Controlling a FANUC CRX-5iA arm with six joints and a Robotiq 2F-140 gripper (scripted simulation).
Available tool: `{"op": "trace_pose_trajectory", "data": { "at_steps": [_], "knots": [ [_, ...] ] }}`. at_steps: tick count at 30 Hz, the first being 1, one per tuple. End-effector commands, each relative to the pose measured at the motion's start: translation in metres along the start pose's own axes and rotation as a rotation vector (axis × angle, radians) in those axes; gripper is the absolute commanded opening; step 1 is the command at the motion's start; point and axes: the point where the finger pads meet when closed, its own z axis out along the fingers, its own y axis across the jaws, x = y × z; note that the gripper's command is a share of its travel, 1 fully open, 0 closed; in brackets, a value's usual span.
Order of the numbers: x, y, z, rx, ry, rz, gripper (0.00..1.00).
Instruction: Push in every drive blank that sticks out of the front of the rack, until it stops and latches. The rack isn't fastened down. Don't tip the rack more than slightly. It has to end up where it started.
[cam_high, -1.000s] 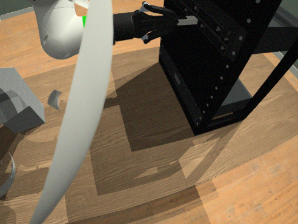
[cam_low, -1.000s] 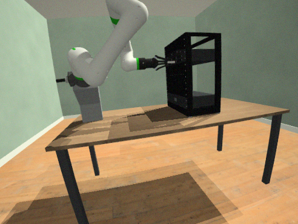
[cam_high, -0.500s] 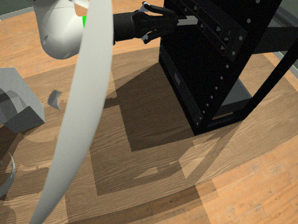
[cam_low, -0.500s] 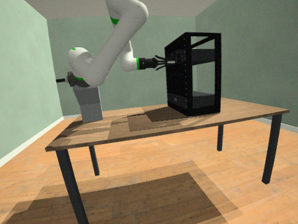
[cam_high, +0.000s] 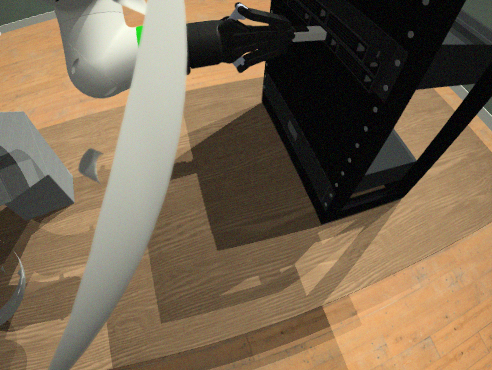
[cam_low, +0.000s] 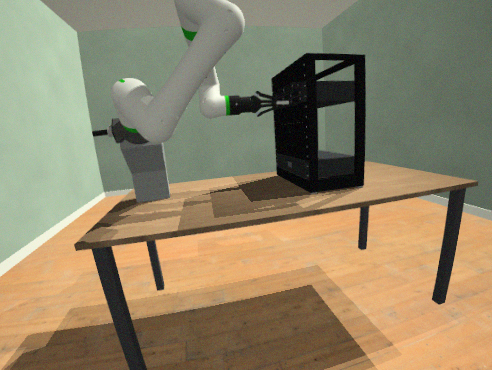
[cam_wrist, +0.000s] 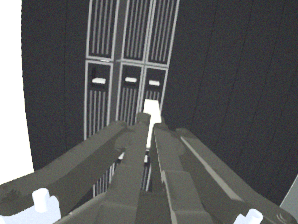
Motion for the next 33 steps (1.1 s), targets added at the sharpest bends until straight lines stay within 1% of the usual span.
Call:
{"op": "trace_pose_trajectory", "data": {
  "at_steps": [1, 12, 15, 18, 26, 28, 33],
  "knots": [
    [0.0, -0.001, 0.0, 0.002, 0.0, 0.001, 0.1],
    [0.0, -0.001, 0.0, 0.002, 0.0, 0.001, 0.1],
    [0.0, -0.001, -0.005, 0.002, 0.0, 0.001, 0.1],
    [0.0, -0.001, -0.017, 0.002, 0.0, 0.001, 0.1],
    [0.0, -0.001, -0.064, 0.002, 0.0, 0.001, 0.1],
    [0.0, -0.001, -0.064, 0.002, 0.0, 0.001, 0.1],
    [0.0, -0.001, -0.08, 0.002, 0.0, 0.001, 0.1]
  ]
}}
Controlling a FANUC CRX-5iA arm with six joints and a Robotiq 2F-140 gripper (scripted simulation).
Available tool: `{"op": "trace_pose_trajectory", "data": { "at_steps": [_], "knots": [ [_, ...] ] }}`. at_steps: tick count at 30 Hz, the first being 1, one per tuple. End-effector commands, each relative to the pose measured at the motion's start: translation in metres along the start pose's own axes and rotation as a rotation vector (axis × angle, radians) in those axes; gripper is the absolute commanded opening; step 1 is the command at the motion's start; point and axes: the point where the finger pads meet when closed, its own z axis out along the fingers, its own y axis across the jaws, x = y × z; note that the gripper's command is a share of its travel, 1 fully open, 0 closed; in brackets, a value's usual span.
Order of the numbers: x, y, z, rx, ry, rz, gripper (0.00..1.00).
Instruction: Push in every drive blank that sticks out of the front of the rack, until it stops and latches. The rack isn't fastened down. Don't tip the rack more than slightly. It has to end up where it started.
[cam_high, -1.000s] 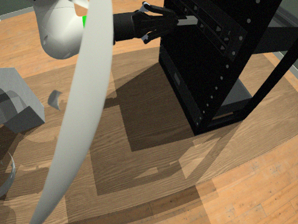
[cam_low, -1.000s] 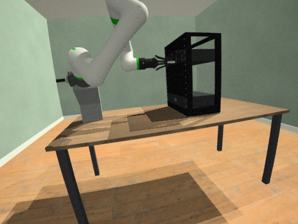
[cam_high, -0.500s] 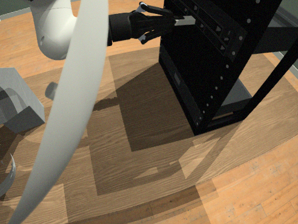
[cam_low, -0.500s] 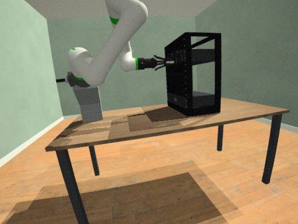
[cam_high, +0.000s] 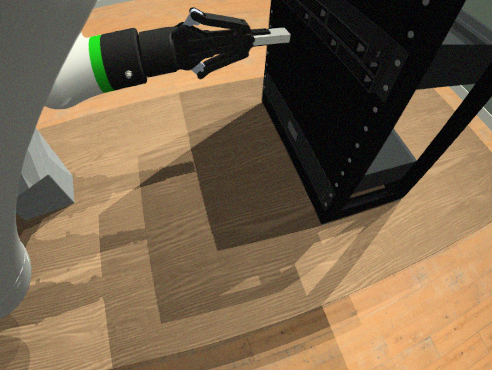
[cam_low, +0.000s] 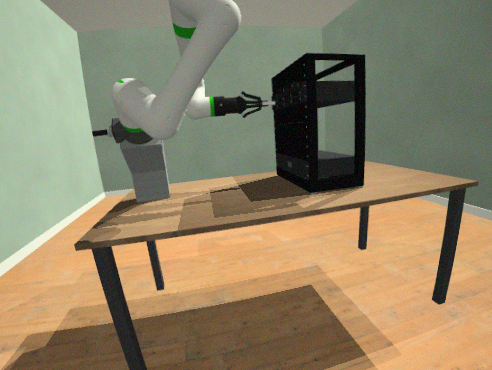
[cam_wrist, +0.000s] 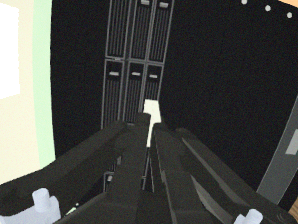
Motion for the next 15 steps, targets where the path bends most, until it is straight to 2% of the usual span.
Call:
{"op": "trace_pose_trajectory", "data": {
  "at_steps": [1, 6, 10, 15],
  "knots": [
    [0.0, -0.001, -0.008, 0.001, 0.0, 0.001, 0.1],
    [0.0, -0.003, -0.009, 0.001, 0.0, 0.001, 0.1],
    [0.0, -0.023, -0.01, 0.001, 0.0, 0.001, 0.1],
    [0.0, -0.029, -0.011, 0.001, 0.0, 0.001, 0.1]
  ]
}}
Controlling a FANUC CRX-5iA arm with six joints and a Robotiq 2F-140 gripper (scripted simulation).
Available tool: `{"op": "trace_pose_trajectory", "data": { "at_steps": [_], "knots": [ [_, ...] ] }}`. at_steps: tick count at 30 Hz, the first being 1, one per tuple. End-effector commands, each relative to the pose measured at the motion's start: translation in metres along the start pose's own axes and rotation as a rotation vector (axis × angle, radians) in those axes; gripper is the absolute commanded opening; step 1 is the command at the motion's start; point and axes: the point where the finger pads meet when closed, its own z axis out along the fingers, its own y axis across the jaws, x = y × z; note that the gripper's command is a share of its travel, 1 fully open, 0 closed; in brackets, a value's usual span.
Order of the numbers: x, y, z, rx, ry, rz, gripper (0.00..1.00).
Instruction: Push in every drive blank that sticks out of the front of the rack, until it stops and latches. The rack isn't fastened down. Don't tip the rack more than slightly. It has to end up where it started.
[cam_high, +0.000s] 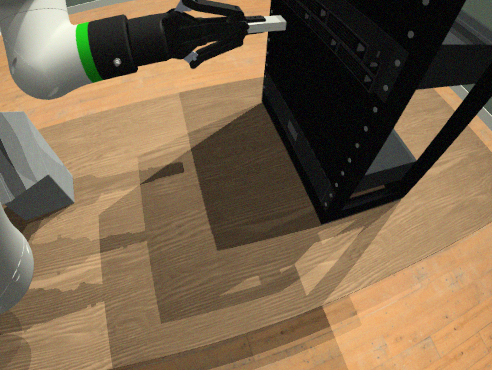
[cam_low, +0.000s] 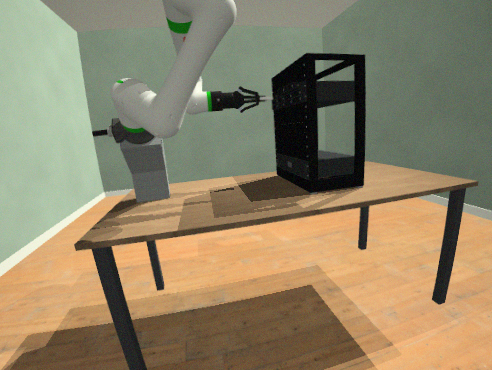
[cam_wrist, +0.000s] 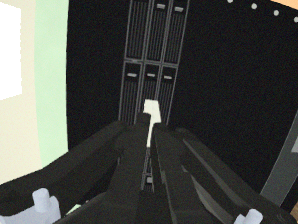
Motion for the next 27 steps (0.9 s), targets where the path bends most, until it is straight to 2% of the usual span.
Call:
{"op": "trace_pose_trajectory", "data": {
  "at_steps": [1, 4, 10, 27],
  "knots": [
    [0.0, -0.005, 0.0, 0.0, 0.0, 0.0, 0.1],
    [0.0, -0.005, 0.008, 0.0, 0.0, 0.0, 0.1],
    [0.0, -0.005, 0.038, 0.0, 0.0, 0.0, 0.1],
    [0.0, -0.005, 0.039, 0.0, 0.0, 0.0, 0.1]
  ]
}}
